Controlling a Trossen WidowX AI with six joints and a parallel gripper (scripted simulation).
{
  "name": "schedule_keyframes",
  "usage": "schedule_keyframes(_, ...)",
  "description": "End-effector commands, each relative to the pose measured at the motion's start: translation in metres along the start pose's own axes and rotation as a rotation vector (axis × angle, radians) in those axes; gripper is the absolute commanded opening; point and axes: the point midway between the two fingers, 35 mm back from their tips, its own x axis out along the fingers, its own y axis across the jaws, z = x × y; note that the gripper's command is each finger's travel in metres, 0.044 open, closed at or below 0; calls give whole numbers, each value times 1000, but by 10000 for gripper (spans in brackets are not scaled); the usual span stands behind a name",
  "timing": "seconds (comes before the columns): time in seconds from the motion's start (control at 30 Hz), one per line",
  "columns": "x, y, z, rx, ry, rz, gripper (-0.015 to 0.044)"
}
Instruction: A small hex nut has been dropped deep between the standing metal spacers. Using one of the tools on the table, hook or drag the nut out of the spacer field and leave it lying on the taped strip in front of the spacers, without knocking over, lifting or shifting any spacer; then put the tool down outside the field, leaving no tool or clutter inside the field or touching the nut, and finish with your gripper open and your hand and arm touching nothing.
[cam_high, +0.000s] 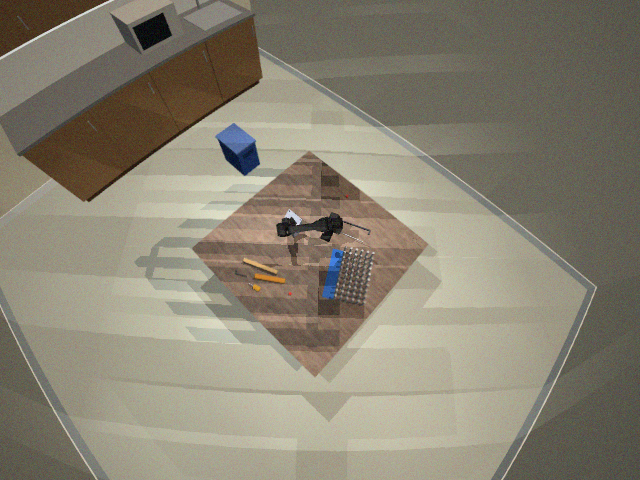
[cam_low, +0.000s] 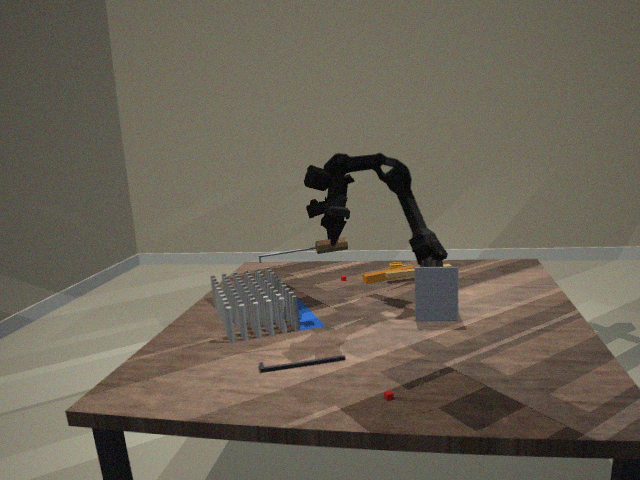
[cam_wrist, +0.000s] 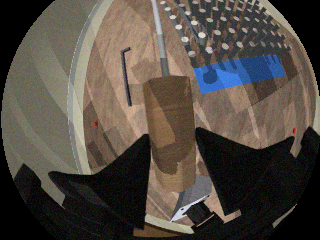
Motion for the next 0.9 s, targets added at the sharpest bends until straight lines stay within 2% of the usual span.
schedule_keyframes(0.0,-9,-31,-2,-25,-14,4,0)
schedule_keyframes(0.4,-19,-119,-23,-88,-17,2,0)
schedule_keyframes(0.87,-29,-203,-77,-186,5,-34,0)
